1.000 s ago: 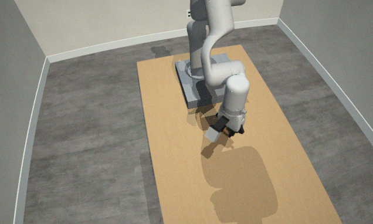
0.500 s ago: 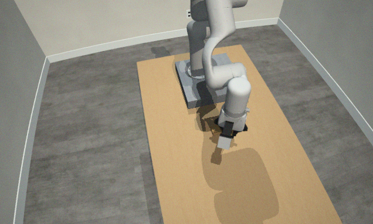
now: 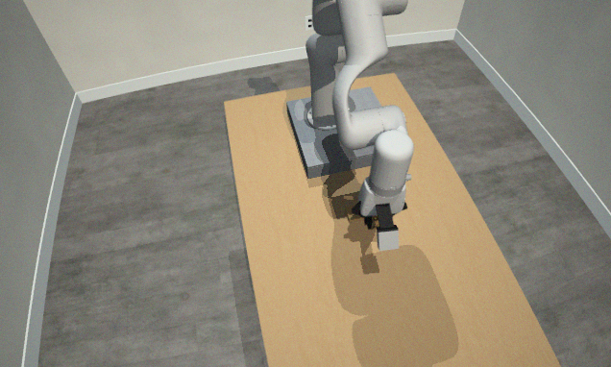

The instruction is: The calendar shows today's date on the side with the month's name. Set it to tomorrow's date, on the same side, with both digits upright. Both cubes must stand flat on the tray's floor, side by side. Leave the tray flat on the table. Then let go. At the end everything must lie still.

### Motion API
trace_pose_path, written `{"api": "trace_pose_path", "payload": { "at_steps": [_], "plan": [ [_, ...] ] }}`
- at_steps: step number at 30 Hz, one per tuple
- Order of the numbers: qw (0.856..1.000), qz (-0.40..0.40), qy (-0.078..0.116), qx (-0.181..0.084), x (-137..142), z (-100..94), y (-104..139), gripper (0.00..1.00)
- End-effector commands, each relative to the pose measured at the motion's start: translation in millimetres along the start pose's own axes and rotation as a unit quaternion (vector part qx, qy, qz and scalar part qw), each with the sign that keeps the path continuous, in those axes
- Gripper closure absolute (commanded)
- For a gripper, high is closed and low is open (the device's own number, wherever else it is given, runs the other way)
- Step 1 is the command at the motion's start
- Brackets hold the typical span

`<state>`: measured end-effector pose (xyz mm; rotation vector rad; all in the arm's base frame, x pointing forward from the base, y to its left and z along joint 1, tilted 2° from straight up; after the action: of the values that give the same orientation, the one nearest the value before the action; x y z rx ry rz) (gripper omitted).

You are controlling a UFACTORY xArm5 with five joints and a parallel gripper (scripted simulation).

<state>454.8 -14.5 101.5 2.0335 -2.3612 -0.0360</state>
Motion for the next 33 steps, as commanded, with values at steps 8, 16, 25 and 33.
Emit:
{"api": "trace_pose_path", "payload": {
  "at_steps": [8,16,25,33],
  "plan": [
    [0.997,-0.080,0.000,0.002,-1.1,-0.6,-4.4,0.71],
    [0.997,-0.083,0.000,0.002,-1.1,-0.6,-4.5,0.71],
    [0.997,-0.083,0.000,0.002,-1.1,-0.6,-4.5,0.71],
    [0.997,-0.083,0.000,0.001,-1.5,4.5,-4.5,0.71]
  ]
}}
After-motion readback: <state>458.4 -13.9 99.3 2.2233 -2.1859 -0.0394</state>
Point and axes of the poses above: the point where the finger pads meet when closed, its own z axis out along the fingers, its own x axis across the jaws, y = z × x, the point moved 4 cm from there along -z, back along the fingers, and after that the axes turned 3 degrees about -z, right-handed, at the moved point
